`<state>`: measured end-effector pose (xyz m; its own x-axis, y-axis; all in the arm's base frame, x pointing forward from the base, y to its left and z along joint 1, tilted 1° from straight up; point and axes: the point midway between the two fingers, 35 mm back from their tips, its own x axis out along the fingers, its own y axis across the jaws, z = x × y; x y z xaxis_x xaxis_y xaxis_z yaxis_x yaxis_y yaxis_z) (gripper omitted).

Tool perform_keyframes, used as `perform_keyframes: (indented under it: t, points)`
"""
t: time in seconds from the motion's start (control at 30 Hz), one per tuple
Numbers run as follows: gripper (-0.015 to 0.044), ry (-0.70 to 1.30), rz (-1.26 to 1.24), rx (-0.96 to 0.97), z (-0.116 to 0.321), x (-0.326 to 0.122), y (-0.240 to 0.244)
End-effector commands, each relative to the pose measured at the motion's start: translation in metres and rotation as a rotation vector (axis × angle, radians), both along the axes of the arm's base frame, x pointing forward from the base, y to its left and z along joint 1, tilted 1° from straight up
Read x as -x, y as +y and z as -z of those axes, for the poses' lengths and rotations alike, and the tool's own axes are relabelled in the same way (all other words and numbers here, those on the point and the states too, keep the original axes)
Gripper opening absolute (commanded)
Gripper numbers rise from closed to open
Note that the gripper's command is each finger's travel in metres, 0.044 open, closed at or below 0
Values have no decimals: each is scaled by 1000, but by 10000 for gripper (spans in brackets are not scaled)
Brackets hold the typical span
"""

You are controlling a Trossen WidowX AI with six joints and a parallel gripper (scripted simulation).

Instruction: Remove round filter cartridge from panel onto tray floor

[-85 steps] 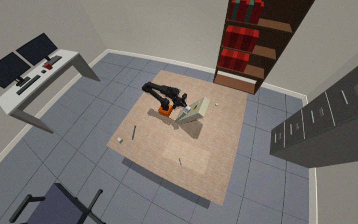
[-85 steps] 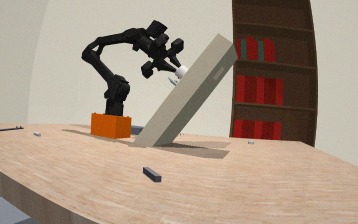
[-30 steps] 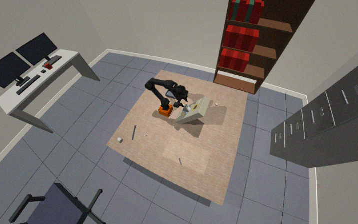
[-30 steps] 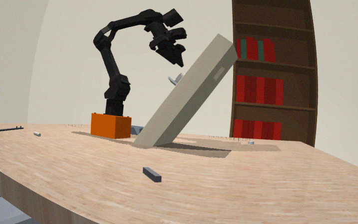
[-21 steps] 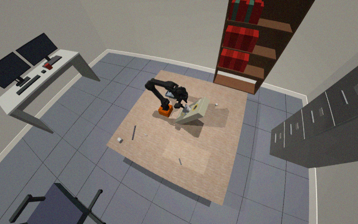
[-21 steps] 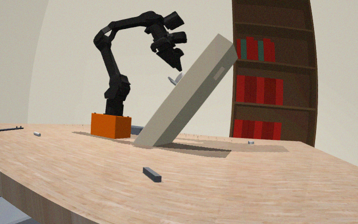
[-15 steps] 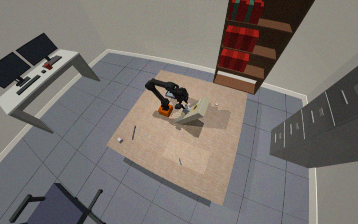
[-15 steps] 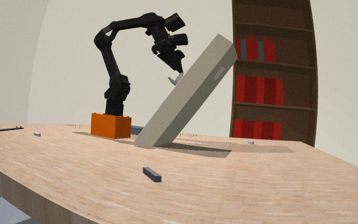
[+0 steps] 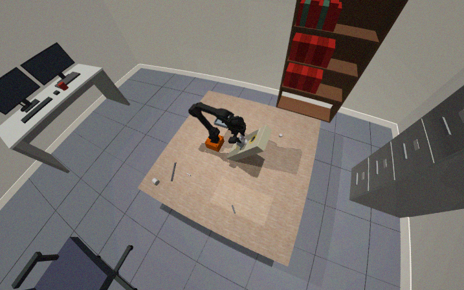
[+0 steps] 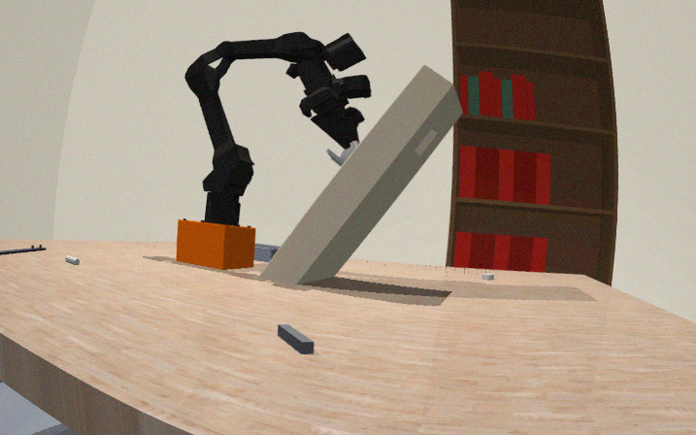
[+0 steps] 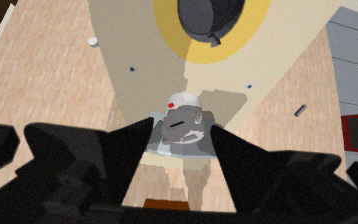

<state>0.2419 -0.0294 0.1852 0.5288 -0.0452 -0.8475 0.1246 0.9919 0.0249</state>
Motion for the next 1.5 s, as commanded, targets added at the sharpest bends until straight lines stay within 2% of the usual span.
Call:
perform_keyframes:
  t: [0.0,0.17,0.23,0.57,0.8,1.07,1.47]
  points:
    - [305,7,-2,6,8,-3,-1]
    - [305,7,-2,6,12,-5,-1]
    - [252,2,-1,0,8,-4,0]
    - [186,2,-1,0,8,-4,0]
    - [2,2,0,1,0,-8,-1]
    - [0,2,1,3,-14,-17,-3]
    - [0,4,1,2,-63,5,-1]
